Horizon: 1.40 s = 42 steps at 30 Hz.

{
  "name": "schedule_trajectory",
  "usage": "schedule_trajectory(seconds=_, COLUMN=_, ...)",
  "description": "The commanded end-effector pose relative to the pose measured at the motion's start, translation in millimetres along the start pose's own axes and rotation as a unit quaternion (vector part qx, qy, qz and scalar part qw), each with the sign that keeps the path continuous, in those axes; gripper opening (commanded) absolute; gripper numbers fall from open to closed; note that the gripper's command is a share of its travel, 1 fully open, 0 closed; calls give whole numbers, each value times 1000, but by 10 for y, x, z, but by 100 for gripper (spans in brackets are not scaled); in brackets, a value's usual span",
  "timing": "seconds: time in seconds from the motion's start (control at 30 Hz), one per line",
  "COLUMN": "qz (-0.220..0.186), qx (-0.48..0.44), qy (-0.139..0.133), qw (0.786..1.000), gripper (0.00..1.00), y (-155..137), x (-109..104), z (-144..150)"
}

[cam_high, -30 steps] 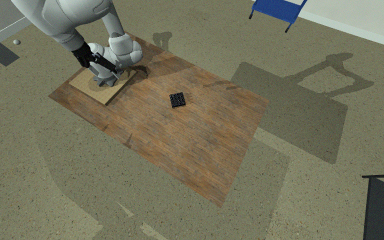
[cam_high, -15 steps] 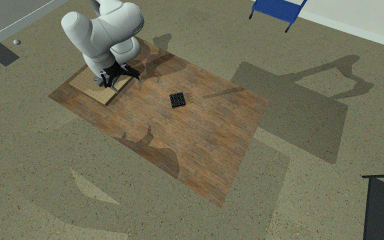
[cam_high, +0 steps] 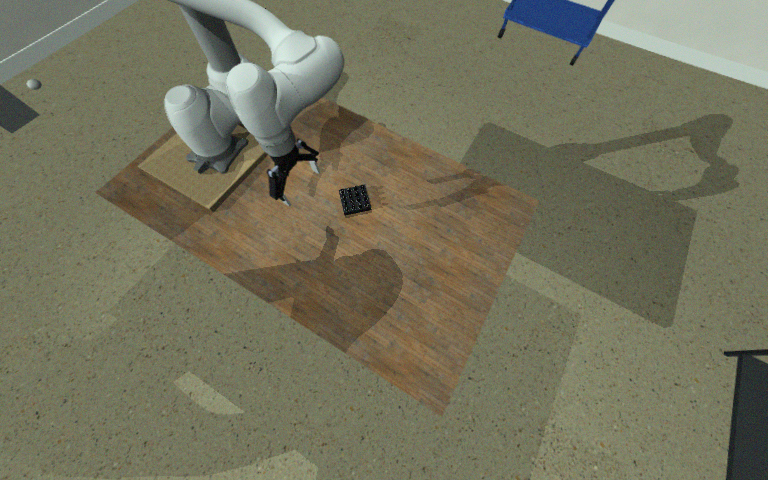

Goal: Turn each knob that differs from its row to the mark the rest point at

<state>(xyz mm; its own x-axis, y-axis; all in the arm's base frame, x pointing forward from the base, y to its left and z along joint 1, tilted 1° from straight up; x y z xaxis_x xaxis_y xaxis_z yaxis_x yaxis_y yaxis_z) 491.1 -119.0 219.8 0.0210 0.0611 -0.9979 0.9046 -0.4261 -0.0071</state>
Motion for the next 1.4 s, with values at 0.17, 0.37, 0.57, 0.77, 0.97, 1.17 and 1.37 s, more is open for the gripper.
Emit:
schedule_trajectory(seconds=0.17, qz=-8, qx=-170, qy=-13, qw=985, gripper=100, y=275, x=562, z=-632)
schedule_trajectory(seconds=0.37, qz=-14, qx=-288, qy=-22, qw=957, gripper=100, y=364, x=992, z=-1122)
schedule_trajectory(seconds=0.57, qz=-18, qx=-350, qy=-26, qw=936, gripper=100, y=378, x=1233, z=-1394)
schedule_trajectory(seconds=0.77, qz=-18, qx=-350, qy=-26, qw=936, gripper=100, y=379, x=1235, z=-1396)
schedule_trajectory(seconds=0.97, qz=-18, qx=-350, qy=-26, qw=936, gripper=100, y=379, x=1235, z=-1396)
schedule_trajectory(seconds=1.17, qz=-18, qx=-350, qy=-26, qw=936, gripper=100, y=379, x=1235, z=-1396)
schedule_trajectory(seconds=1.37, qz=-18, qx=-350, qy=-26, qw=936, gripper=100, y=379, x=1235, z=-1396)
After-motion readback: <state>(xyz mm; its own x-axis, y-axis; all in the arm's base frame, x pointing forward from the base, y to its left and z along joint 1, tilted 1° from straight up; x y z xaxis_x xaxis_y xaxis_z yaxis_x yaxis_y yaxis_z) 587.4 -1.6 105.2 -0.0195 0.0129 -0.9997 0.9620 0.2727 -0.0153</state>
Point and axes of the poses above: the point where the finger pads meet when closed, its own x axis out along the fingers, its own z axis across the jaws, y = z × x, the point moved 4 cm from there along -x, back along the fingers, and after that the axes turned 12 degrees about x, right-handed, at the moved point
